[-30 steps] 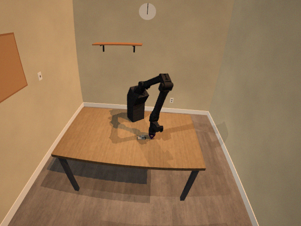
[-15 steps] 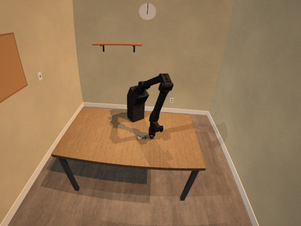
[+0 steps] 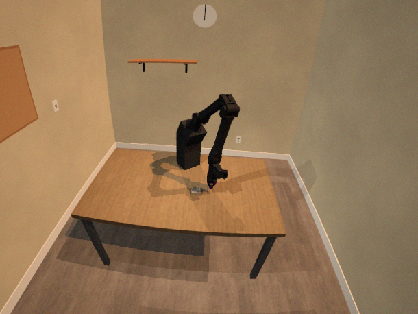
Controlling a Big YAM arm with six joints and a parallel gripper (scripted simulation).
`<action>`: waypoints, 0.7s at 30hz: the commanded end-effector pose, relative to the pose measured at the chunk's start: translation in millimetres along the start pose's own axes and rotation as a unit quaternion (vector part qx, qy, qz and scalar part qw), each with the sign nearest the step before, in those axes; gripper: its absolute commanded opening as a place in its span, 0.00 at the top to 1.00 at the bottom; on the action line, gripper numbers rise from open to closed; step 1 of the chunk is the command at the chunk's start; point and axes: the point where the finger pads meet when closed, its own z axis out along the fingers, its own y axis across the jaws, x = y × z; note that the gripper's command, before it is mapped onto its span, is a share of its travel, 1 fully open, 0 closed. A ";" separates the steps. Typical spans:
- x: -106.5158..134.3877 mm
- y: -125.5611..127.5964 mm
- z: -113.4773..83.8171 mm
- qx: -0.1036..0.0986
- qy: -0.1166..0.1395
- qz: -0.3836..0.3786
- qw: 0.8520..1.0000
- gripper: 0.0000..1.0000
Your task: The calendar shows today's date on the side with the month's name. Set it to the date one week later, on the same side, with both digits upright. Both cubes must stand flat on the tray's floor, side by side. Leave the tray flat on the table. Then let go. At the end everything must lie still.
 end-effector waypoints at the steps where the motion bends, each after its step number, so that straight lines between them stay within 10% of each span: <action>1: 2.0 -4.5 -24.2 0.004 -0.001 -0.001 1.000 0.74; 9: -0.7 -4.8 -62.1 0.006 -0.003 -0.002 1.000 0.74; 21: 3.2 -4.7 -57.9 0.004 0.000 -0.001 1.000 0.74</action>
